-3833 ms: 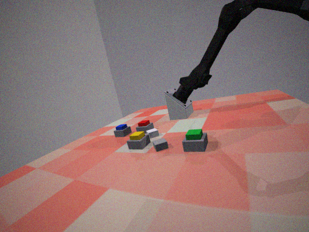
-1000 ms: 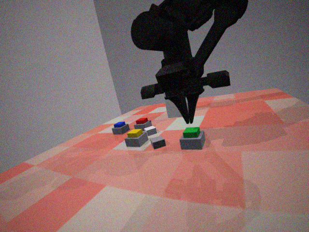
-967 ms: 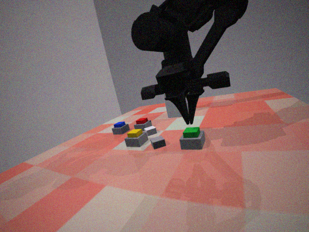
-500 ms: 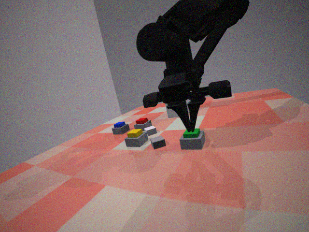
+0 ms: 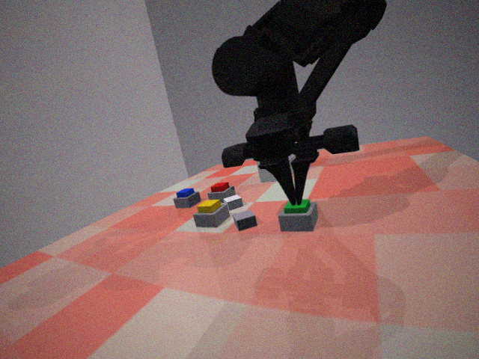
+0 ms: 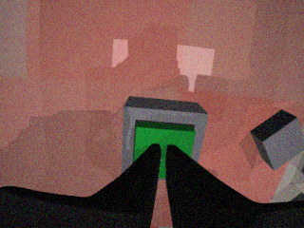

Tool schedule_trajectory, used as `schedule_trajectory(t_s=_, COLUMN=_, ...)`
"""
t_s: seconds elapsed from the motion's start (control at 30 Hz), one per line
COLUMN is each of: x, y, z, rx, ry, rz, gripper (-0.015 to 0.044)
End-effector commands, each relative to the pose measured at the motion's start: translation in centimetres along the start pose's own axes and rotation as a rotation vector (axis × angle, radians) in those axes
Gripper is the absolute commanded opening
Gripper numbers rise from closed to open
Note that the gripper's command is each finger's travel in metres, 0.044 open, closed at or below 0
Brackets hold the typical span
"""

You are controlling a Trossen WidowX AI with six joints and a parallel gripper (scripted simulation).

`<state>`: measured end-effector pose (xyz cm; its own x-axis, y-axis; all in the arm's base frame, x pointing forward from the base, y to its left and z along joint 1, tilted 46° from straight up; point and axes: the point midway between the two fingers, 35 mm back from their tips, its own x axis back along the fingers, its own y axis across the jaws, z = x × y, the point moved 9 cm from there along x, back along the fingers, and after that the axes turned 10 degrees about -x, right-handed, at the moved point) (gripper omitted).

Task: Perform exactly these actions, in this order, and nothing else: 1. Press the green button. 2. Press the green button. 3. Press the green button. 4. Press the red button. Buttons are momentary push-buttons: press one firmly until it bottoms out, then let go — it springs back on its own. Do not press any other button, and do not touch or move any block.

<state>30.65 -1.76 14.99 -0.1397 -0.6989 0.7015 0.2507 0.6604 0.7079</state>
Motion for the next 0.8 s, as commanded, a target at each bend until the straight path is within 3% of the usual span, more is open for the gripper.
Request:
schedule_trajectory(t_s=0.0, x=-0.2, y=-0.1, z=0.1, rx=-0.011, ry=0.007, rz=-0.004, gripper=0.0020)
schedule_trajectory(t_s=0.13, x=-0.2, y=-0.1, z=0.1, rx=-0.011, ry=0.007, rz=-0.004, gripper=0.0020)
schedule_trajectory(t_s=0.3, x=3.1, y=-0.1, z=0.1, rx=-0.011, ry=0.007, rz=-0.003, gripper=0.0020)
schedule_trajectory(t_s=0.77, x=1.7, y=-0.1, z=0.1, rx=-0.011, ry=0.007, rz=-0.002, gripper=0.0020)
